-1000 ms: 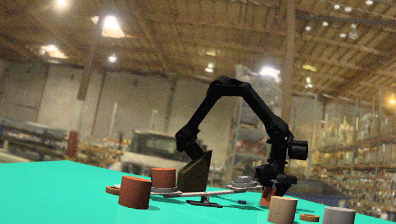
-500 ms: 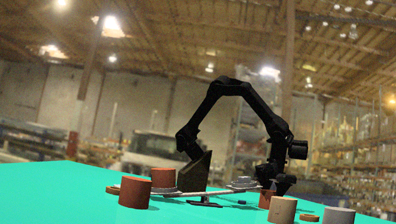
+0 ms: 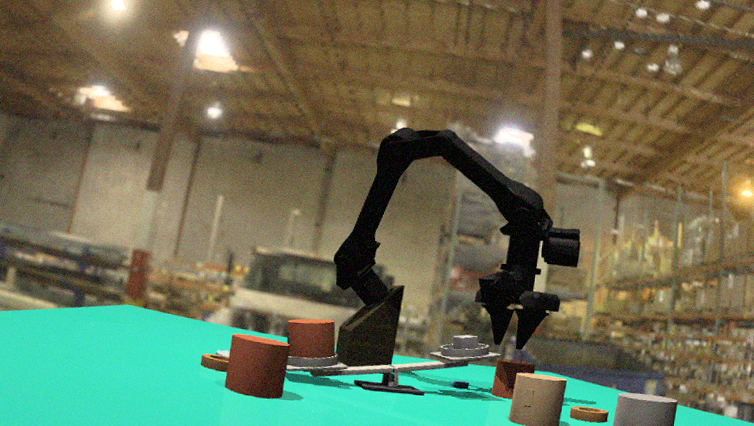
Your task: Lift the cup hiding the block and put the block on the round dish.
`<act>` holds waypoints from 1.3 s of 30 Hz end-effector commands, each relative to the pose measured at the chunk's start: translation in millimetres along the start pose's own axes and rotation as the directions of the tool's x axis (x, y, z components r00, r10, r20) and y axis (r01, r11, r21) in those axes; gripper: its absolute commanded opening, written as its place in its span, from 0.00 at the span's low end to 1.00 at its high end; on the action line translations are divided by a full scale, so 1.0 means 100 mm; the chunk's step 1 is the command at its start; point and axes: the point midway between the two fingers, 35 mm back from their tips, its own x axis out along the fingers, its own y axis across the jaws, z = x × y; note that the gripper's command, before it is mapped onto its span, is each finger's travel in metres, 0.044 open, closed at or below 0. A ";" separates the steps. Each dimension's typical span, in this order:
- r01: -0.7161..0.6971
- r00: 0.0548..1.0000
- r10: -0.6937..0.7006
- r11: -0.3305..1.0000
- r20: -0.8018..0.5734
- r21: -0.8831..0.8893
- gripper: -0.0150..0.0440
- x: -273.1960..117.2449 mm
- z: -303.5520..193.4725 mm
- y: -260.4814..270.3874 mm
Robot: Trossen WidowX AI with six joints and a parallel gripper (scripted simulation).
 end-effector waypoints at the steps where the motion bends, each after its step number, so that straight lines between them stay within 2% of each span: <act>1: -0.015 1.000 0.015 1.000 -0.006 -0.016 0.69 -0.22 0.43 0.11; 5: -0.013 1.000 0.013 0.999 -0.001 -0.048 0.69 -0.36 0.90 0.12; 7: -0.012 1.000 0.012 0.998 0.000 -0.053 0.69 -0.38 0.98 0.11; 14: -0.012 1.000 0.012 0.998 0.000 -0.053 0.69 -0.37 0.98 0.11; 39: -0.012 1.000 0.013 0.999 0.002 -0.053 0.69 0.09 0.99 0.12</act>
